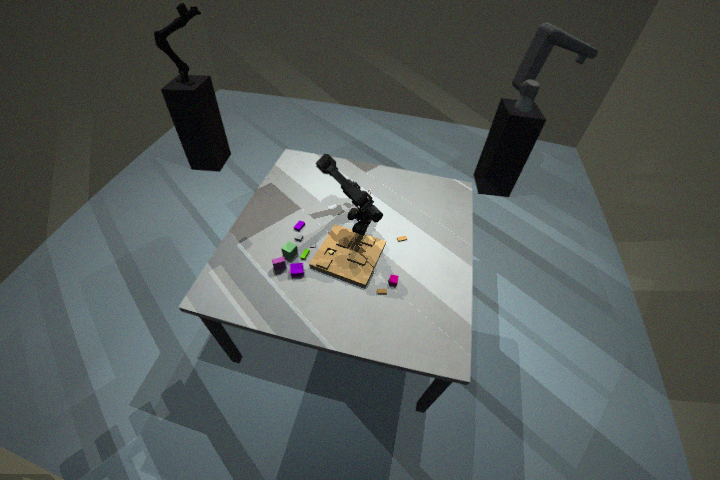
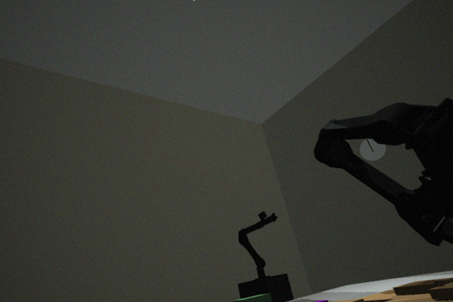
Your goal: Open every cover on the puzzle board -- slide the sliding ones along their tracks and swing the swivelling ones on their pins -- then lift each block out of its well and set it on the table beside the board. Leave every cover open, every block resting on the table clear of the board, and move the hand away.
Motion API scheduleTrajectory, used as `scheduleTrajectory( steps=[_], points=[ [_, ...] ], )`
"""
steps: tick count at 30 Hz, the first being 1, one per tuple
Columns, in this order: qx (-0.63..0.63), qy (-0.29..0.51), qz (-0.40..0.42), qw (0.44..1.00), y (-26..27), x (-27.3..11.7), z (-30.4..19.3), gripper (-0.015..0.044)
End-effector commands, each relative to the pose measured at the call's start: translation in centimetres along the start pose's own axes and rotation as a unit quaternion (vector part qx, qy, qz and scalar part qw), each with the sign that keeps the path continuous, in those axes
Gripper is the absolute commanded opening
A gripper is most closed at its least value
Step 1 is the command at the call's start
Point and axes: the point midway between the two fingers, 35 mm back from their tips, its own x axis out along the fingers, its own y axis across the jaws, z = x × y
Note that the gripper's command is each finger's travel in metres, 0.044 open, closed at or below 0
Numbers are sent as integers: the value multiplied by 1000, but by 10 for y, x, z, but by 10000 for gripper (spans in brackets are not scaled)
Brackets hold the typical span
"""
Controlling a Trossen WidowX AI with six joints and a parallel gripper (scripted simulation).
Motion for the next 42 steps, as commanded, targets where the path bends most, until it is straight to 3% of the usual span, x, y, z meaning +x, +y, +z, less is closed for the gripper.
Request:
scheduleTrajectory(
  steps=[1,42],
  points=[
    [-3,-2,2,1000,0,5,0,0],
    [-2,-4,2,1000,20,25,8,0]
  ],
)
